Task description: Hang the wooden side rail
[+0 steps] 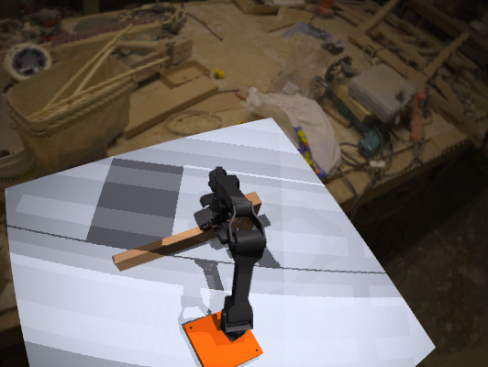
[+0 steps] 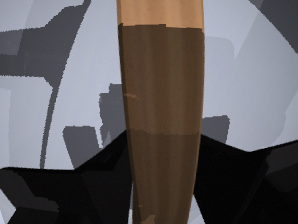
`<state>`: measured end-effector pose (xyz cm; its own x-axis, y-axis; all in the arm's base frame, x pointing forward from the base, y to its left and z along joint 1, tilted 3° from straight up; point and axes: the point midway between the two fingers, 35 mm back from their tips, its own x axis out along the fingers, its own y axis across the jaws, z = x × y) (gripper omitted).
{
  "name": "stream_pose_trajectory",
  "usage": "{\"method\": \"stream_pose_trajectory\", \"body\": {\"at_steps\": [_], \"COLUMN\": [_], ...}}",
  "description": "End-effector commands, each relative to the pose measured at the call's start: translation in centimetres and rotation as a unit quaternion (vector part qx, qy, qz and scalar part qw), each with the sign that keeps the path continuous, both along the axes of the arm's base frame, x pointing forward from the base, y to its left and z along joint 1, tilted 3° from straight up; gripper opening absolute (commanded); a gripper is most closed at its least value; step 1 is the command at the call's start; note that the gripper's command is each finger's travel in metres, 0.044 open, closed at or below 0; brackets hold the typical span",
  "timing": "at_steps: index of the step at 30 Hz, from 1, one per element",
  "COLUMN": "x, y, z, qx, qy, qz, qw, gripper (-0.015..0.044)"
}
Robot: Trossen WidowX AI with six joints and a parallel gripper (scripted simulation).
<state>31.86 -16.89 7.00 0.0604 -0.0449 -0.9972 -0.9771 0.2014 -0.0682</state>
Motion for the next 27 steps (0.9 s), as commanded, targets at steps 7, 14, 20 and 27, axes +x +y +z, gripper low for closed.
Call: {"method": "stream_pose_trajectory", "body": {"at_steps": [7, 14, 20, 27], "x": [0.09, 0.14, 0.12, 0.03], "y": [-0.37, -0.45, -0.51, -0.58], "z": [0.27, 0.31, 0.3, 0.23], "qx": [-0.003, -0.003, -0.003, -0.003], "qy": [-0.002, -0.002, -0.002, -0.002], "qz": [0.001, 0.001, 0.001, 0.001], "qw": [1.0, 1.0, 1.0, 1.0], "gripper": [0.0, 0.0, 0.0, 0.0]}}
